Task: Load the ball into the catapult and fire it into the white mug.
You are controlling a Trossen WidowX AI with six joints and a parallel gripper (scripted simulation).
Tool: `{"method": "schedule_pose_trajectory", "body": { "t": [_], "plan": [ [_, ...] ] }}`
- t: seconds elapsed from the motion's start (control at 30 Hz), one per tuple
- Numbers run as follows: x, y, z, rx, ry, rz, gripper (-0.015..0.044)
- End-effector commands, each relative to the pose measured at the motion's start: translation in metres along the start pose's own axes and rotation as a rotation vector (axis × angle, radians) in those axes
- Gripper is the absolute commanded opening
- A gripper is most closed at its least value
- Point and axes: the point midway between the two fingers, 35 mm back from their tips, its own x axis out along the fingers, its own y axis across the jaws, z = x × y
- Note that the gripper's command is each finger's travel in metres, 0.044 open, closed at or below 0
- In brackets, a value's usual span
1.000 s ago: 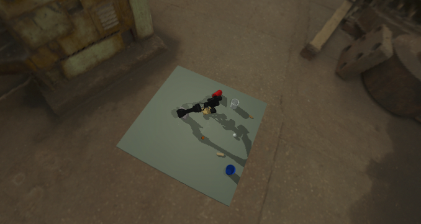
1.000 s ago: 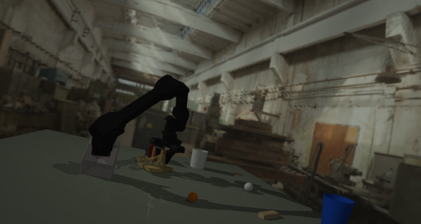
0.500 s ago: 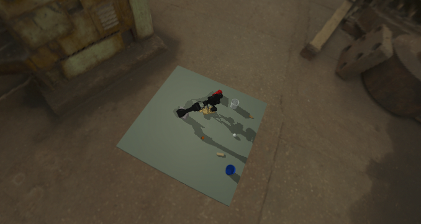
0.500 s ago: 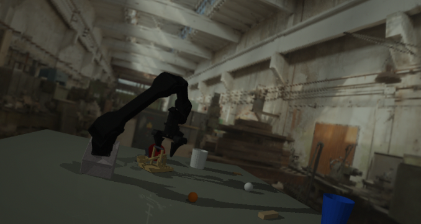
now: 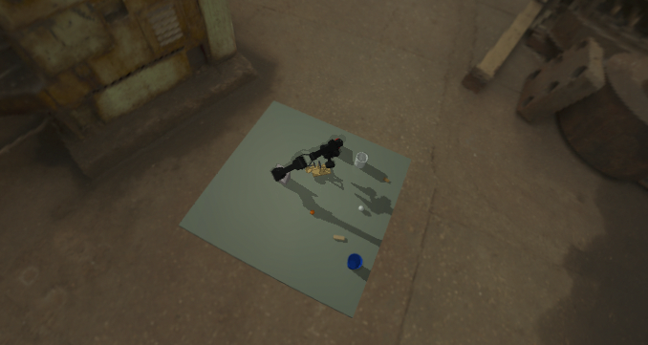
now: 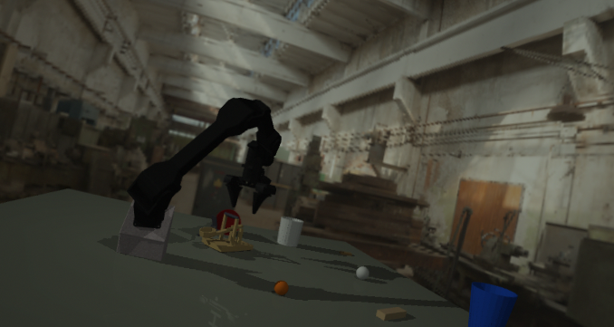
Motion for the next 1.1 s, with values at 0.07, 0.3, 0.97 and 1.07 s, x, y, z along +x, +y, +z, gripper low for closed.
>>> {"method": "schedule_pose_trajectory", "body": {
  "t": [0.07,0.3,0.97,1.07],
  "plan": [
    [0.030,0.001,-0.001,0.002,-0.008,0.003,0.0440],
    [0.041,0.001,-0.001,0.003,-0.007,0.003,0.0440],
    [0.072,0.001,0.000,0.003,-0.007,0.002,0.0440],
    [0.077,0.000,0.000,0.003,-0.007,0.002,0.0440]
  ]
}}
